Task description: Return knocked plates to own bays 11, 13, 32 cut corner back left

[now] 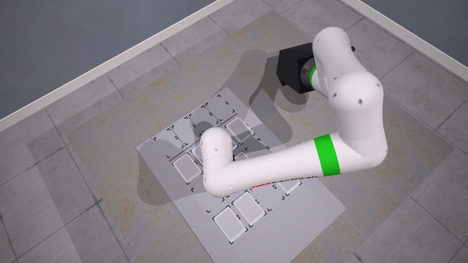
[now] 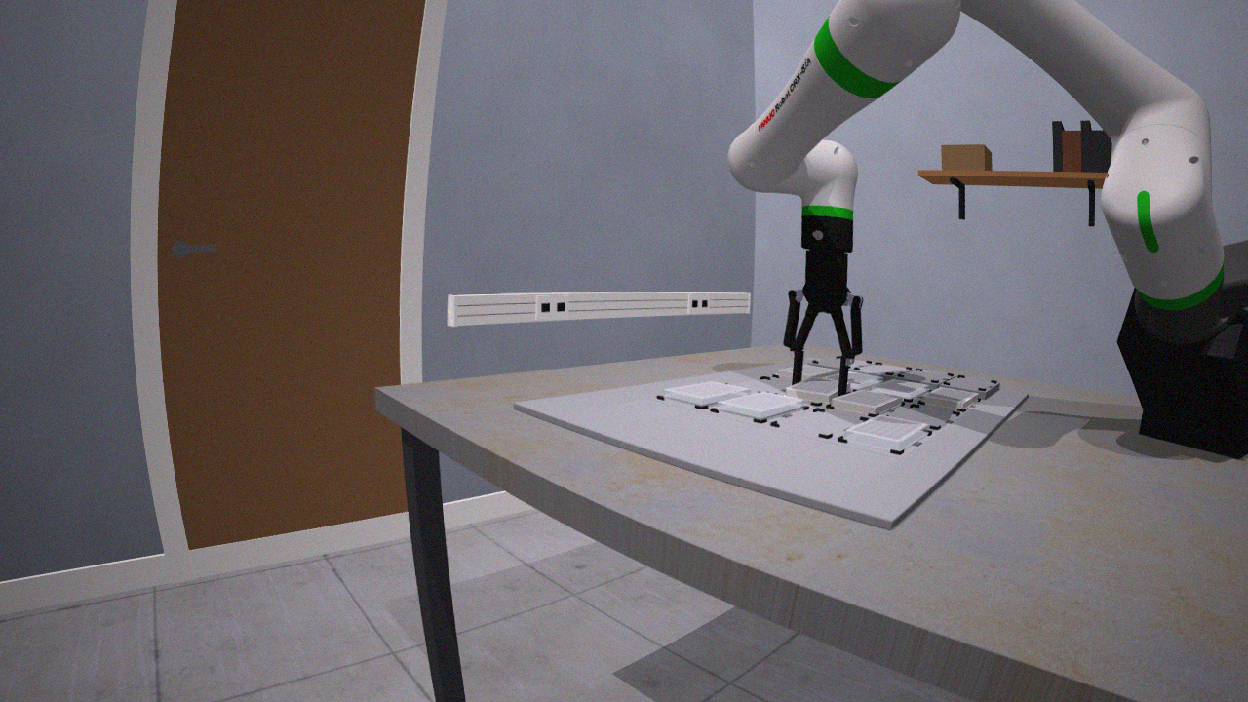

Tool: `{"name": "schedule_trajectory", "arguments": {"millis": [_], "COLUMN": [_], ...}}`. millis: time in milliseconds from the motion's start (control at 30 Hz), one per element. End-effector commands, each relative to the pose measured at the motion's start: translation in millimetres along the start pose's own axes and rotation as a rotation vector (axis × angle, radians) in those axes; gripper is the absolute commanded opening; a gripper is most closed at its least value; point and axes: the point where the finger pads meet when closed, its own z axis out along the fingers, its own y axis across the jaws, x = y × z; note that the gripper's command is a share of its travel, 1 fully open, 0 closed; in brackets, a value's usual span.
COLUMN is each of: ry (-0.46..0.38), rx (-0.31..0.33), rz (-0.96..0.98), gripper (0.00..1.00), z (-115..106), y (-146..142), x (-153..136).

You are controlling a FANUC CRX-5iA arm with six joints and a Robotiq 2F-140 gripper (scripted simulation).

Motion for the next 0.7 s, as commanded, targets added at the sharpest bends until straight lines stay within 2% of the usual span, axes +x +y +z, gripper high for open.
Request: {"name": "schedule_trajectory", "arguments": {"millis": [0, 433, 467, 667], "ry": [0.001, 0.001, 0.001, 0.001], "rx": [0.001, 0.001, 0.001, 0.001], "rz": [0.0, 0.0, 0.0, 0.0], "gripper": [0.58, 0.57, 0.1, 0.1], "z": [-1.3, -1.3, -1.3, -1.3], "y": [-0.6, -0.5, -0.5, -0.5], "x": [0.5, 0.5, 0.5, 0.5]}}
